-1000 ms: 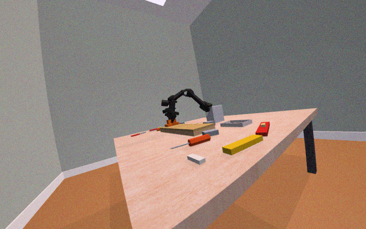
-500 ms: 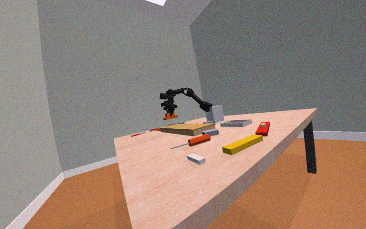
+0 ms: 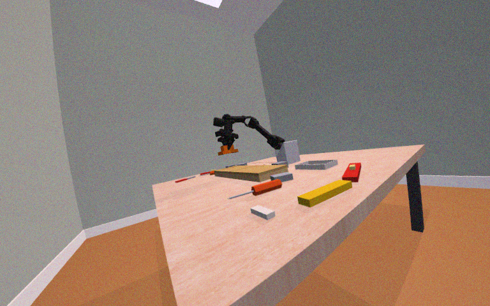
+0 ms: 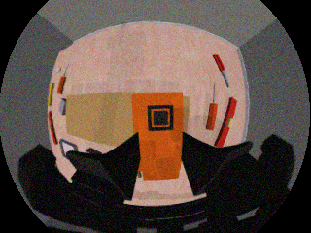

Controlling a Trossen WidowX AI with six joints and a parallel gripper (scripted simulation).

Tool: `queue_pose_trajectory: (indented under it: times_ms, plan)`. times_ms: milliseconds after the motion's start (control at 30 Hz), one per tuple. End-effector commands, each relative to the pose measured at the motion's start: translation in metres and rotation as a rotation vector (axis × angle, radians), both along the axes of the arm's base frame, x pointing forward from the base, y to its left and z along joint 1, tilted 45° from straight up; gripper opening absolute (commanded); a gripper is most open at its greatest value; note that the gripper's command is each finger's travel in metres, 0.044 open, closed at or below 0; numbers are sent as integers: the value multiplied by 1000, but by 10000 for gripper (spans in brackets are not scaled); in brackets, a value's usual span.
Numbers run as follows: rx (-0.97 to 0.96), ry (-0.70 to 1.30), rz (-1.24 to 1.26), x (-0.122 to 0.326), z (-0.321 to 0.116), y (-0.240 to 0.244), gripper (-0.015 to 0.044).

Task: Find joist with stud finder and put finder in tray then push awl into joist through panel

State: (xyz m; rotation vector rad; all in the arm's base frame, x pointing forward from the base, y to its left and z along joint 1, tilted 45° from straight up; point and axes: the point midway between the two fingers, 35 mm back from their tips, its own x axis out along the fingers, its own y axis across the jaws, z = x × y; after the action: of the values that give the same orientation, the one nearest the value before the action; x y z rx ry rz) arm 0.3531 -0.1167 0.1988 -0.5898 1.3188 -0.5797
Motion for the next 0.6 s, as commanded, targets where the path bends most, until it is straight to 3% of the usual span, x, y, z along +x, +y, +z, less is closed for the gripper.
queue_pose_trajectory:
  times_ms: [0,567]
  plan:
    - [36,46,90,17,-21,30,0]
    - [151,315,446,40,-133,166,0]
